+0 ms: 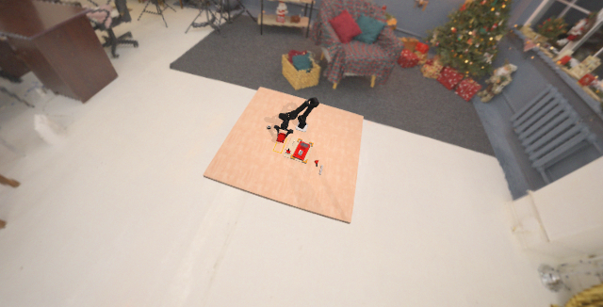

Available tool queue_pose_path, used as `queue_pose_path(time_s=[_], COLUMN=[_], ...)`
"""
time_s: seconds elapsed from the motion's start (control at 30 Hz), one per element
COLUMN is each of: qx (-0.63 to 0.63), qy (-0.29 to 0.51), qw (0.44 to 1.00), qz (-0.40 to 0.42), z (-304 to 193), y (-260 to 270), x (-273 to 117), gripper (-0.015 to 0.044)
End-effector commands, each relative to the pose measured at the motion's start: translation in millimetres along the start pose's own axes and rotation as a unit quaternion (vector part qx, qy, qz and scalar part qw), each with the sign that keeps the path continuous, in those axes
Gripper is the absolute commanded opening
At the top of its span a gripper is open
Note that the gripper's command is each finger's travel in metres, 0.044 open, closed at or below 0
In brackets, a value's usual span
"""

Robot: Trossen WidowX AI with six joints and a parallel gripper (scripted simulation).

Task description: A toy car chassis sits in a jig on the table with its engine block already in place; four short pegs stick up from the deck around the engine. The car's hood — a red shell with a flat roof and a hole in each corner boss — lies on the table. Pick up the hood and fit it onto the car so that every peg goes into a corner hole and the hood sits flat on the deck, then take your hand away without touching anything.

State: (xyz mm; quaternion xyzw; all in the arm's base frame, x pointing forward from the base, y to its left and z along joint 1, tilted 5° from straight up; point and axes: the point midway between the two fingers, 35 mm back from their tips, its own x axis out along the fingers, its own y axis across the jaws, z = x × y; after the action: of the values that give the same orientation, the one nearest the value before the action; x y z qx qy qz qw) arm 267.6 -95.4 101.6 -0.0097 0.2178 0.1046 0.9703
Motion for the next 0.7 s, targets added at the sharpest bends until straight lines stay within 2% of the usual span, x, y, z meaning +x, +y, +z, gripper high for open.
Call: queue_pose_path(time_s=[0.0,0.23,0.67], qx=[-0.003,0.022,0.186], qy=[-0.002,-0.002,-0.002], qw=[1.000,1.000,0.983], qz=[0.002,0.002,0.002], z=[6.1,4.6,3.6], y=[1.4,0.8,0.5], x=[-3.9,-3.0,-2.4], gripper=[0.0000,0.0000,0.0000])
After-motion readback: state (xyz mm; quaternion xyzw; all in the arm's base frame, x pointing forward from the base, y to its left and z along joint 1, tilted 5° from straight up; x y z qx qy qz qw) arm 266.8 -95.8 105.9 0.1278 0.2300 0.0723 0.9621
